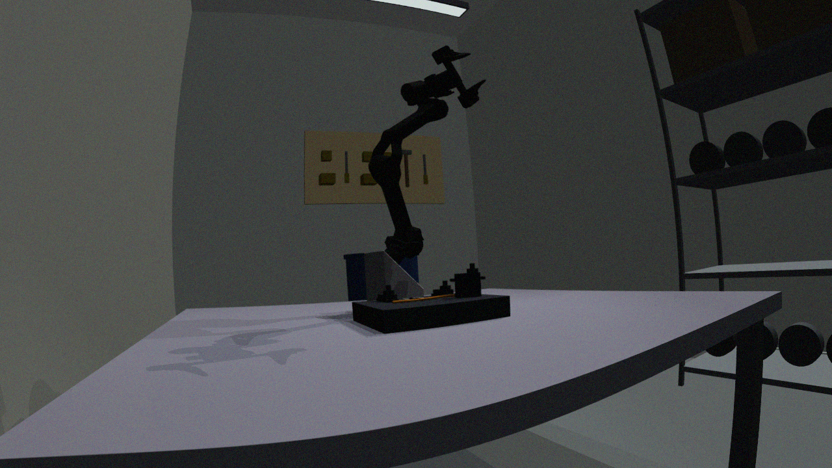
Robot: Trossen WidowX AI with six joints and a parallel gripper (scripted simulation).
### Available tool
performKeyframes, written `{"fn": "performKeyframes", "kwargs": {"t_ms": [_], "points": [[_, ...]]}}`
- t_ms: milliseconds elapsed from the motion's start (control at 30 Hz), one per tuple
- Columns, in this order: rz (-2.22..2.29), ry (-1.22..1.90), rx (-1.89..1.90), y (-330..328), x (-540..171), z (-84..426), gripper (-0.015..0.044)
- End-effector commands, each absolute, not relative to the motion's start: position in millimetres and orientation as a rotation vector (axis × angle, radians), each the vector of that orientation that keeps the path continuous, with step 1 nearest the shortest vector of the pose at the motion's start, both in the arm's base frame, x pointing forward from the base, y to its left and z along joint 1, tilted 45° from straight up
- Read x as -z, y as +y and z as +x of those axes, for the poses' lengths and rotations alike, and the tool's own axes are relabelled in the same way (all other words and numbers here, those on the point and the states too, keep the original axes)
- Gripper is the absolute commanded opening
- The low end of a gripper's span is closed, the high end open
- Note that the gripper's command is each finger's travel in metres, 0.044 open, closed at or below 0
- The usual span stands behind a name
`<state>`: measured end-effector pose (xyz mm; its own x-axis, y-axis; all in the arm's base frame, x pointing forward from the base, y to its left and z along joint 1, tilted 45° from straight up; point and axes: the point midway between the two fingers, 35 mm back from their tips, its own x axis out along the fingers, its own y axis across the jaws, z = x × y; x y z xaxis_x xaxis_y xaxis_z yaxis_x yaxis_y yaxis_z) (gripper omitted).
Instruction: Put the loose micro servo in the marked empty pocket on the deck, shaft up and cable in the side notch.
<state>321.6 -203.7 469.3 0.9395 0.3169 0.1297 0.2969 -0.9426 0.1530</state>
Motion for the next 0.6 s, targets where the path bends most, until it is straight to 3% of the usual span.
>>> {"fn": "performKeyframes", "kwargs": {"t_ms": [0,567], "points": [[2.962,0.467,-0.232,-204,-469,322,0.0426],[2.827,0.23,-0.347,-212,-501,293,0.044]]}}
